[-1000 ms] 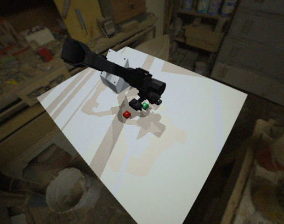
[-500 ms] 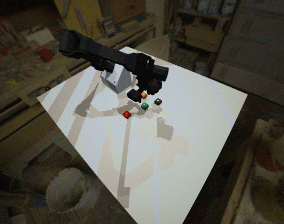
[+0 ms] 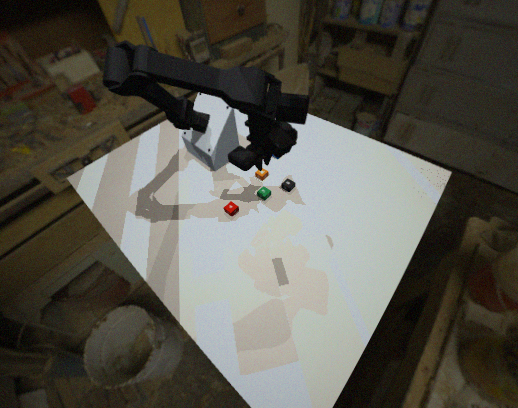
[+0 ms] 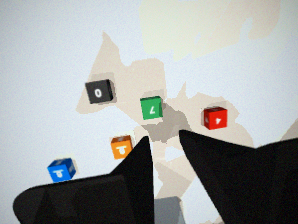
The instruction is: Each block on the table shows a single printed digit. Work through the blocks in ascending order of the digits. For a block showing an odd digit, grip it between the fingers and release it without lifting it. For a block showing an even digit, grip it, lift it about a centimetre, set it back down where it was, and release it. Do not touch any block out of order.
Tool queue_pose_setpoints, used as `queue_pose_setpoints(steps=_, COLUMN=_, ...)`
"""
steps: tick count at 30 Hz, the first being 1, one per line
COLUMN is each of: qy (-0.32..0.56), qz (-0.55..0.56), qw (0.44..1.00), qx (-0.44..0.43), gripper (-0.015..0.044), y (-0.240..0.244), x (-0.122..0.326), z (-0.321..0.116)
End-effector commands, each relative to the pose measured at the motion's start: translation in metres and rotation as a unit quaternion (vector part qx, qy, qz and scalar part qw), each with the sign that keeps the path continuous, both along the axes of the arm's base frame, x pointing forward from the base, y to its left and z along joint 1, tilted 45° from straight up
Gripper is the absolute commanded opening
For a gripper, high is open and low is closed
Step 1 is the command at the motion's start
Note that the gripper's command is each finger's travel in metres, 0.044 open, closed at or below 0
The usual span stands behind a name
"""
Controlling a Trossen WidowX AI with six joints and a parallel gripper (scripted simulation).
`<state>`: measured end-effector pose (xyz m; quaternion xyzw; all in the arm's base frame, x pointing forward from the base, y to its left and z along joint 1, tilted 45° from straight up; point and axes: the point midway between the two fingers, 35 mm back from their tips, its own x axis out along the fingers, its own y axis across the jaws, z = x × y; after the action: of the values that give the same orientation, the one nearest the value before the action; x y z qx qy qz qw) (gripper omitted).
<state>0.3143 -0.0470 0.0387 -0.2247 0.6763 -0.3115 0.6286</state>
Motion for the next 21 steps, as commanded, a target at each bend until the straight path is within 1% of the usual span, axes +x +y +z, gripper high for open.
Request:
queue_pose_setpoints(steps=1, qy=0.0, qz=0.0, qw=1.0, qx=0.003, gripper=0.012, y=0.014, x=-0.013, z=-0.008)
queue_pose_setpoints(steps=5, qy=0.001, qz=0.0, qw=1.0, qx=0.004, gripper=0.012, y=0.043, x=-0.057, z=-0.031)
queue_pose_setpoints(steps=7, qy=0.001, qz=0.0, qw=1.0, qx=0.003, gripper=0.012, y=0.047, x=-0.065, z=-0.034)
queue_pose_setpoints(steps=10, qy=0.001, qz=0.0, qw=1.0, qx=0.003, gripper=0.012, y=0.047, x=-0.065, z=-0.034)
queue_pose_setpoints(steps=12, qy=0.001, qz=0.0, qw=1.0, qx=0.004, gripper=0.0172, y=0.04, x=-0.065, z=-0.042)
queue_pose_setpoints(steps=16, qy=0.001, qz=0.0, qw=1.0, qx=0.002, gripper=0.0278, y=-0.003, x=-0.071, z=-0.085)
queue_pose_setpoints(steps=20, qy=0.001, qz=0.0, qw=1.0, qx=0.001, gripper=0.0383, y=-0.01, x=-0.074, z=-0.091)
queue_pose_setpoints(steps=21, qy=0.001, qz=0.0, qw=1.0, qx=0.001, gripper=0.04, y=-0.01, x=-0.074, z=-0.091)
